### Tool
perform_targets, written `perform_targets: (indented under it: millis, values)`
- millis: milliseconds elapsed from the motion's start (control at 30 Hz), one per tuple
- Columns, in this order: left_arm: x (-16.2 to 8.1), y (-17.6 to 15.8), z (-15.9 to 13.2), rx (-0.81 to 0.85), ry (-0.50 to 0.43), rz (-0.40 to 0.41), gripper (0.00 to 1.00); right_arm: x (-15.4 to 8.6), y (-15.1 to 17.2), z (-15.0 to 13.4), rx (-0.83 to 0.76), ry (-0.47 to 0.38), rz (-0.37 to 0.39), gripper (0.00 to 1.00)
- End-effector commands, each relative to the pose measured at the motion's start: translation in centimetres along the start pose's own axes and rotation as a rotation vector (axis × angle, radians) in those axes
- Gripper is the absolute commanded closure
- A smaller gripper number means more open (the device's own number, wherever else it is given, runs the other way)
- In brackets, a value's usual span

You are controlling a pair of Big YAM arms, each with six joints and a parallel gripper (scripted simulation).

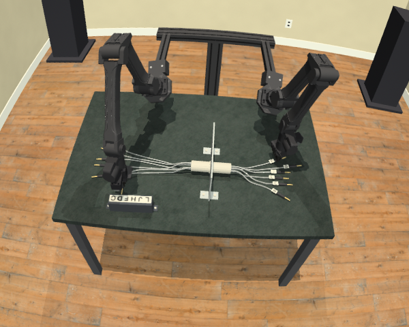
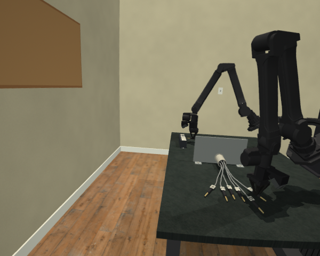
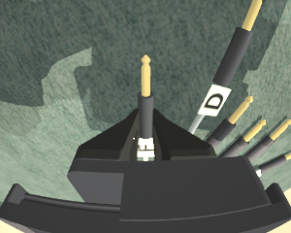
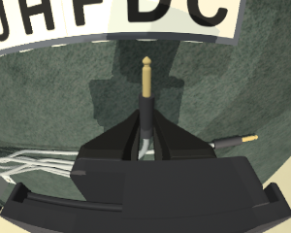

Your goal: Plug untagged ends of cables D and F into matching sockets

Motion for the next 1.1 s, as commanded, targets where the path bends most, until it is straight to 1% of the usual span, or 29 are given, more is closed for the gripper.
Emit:
perform_targets:
  millis: [0,200,467,933,1067]
  values:
    - [-0.1,0.2,0.0,-0.002,-0.001,-0.001,0.95,0.2,0.1,0.7,-0.006,0.006,-0.001,0.95]
    - [-0.1,0.2,0.0,-0.002,-0.001,-0.001,0.95,0.4,-0.2,1.0,-0.009,-0.004,-0.001,0.95]
    - [-0.1,0.2,0.0,-0.002,-0.001,-0.001,0.95,0.2,0.4,1.7,-0.018,0.000,0.008,0.95]
    - [-0.1,0.2,0.0,-0.002,-0.001,-0.001,0.95,0.2,0.8,5.3,-0.004,-0.005,0.006,0.95]
    - [-0.1,0.2,0.0,-0.002,-0.001,-0.001,0.95,0.2,0.9,5.6,-0.010,-0.004,0.008,0.95]
Point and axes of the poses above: on each arm, the point where the finger pads meet when closed, its own x axis out along the fingers, its own y axis across the jaws, z = x × y, the point moved 5 cm from there along -x, back along the fingers, and after that the axes turned 5 degrees about x, right-handed, at the moved point
